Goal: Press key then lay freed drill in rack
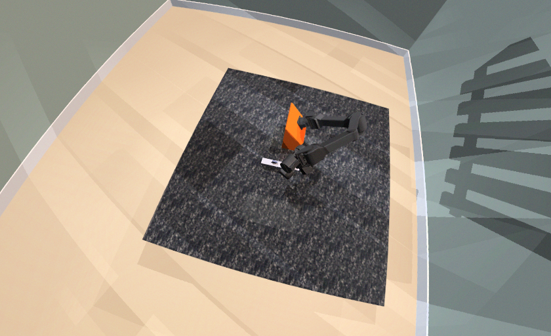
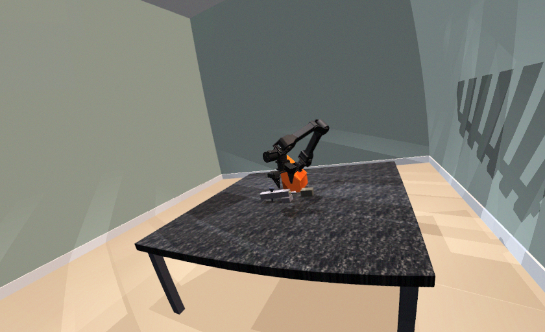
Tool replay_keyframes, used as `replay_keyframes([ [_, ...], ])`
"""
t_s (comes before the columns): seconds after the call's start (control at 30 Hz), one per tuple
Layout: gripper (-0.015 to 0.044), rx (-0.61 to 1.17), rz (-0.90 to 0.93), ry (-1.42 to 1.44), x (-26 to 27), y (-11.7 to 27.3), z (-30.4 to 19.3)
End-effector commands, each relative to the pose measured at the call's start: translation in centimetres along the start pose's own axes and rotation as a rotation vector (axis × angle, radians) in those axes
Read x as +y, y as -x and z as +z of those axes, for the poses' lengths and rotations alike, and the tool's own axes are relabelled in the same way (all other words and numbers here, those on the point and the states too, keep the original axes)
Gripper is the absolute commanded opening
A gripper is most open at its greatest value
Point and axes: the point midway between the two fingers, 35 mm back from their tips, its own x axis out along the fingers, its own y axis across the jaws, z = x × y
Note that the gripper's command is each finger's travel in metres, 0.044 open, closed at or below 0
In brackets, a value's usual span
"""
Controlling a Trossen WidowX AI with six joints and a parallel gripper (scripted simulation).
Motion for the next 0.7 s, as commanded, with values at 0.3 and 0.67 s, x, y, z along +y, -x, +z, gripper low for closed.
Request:
replay_keyframes([
  [0.3, 0.044, -0.032, 0.032, 0.475, 4.14, -2.89, 3.41],
  [0.67, 0.044, -0.032, 0.032, 0.475, 4.04, -3.42, 3.3],
])
